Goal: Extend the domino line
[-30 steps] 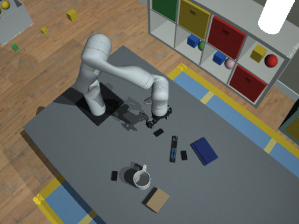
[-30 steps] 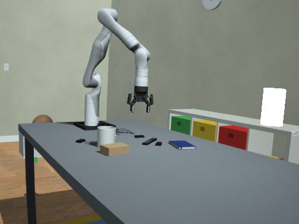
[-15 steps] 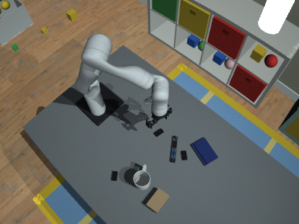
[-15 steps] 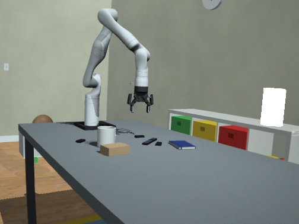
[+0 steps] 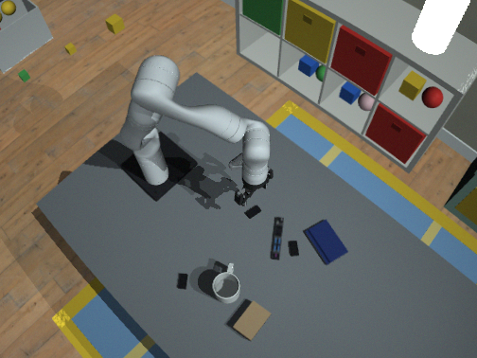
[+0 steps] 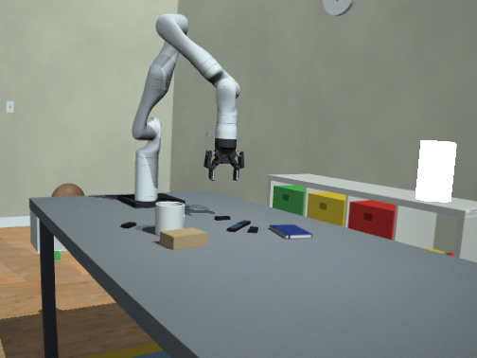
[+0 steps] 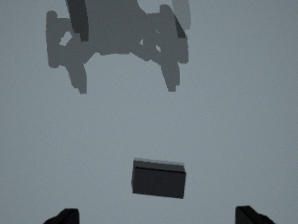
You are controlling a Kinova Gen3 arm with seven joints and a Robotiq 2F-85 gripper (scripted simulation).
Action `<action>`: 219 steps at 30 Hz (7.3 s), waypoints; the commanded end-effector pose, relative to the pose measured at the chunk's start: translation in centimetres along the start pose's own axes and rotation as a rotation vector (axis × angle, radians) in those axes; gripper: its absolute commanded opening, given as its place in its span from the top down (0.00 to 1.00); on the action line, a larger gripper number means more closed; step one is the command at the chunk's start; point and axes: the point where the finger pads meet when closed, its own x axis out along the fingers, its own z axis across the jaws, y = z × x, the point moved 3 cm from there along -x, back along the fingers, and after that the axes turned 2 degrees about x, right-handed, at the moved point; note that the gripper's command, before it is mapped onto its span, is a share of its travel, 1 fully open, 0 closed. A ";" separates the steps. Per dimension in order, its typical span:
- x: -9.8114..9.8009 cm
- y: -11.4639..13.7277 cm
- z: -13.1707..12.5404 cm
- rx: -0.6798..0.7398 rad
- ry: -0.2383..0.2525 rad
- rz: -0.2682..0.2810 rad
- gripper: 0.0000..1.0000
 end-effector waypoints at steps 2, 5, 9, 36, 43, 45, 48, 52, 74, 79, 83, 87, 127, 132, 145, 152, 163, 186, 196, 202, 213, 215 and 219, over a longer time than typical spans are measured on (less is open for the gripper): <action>0.5 -0.1 -0.3 -0.117 0.001 0.002 0.00; 0.8 0.0 -0.4 -0.183 0.003 0.005 0.00; 1.1 0.0 -0.5 -0.295 0.006 0.007 0.00; 3.3 0.0 -1.1 -1.291 -0.004 0.000 0.00; 3.4 -0.1 -1.1 -1.389 -0.005 -0.006 0.00; 3.4 -0.1 -1.1 -1.414 -0.005 -0.007 0.00; 3.4 -0.1 -1.1 -1.436 -0.006 -0.009 0.00; 3.5 -0.1 -1.1 -1.446 -0.006 -0.010 0.00; 3.5 -0.1 -1.1 -1.447 -0.006 -0.010 0.53; 3.5 -0.1 -1.1 -1.447 -0.006 -0.010 0.53; 3.5 -0.1 -1.1 -1.447 -0.006 -0.010 0.53; 3.5 -0.1 -1.1 -1.447 -0.006 -0.010 0.53; 7.9 0.0 -1.2 -1.447 -0.008 -0.005 0.53; 9.0 0.1 -1.2 -1.447 -0.010 -0.003 0.53; 10.3 -0.1 -1.1 -1.447 -0.006 -0.008 0.53; 10.6 -0.1 -1.1 -1.446 -0.006 -0.009 0.53; 10.7 -0.2 -1.1 -1.446 -0.006 -0.009 0.53; 10.7 -0.2 -1.1 -1.446 -0.006 -0.009 0.53; 10.1 -0.2 -1.5 -1.441 -0.044 -0.053 0.53; 9.1 -0.2 -1.8 -1.438 -0.094 -0.127 0.53; 9.8 -0.3 -1.6 -1.442 -0.112 -0.119 0.53; 10.2 0.0 -1.7 -1.443 -0.114 -0.115 0.53; 11.0 0.0 -1.7 -1.444 -0.114 -0.114 0.53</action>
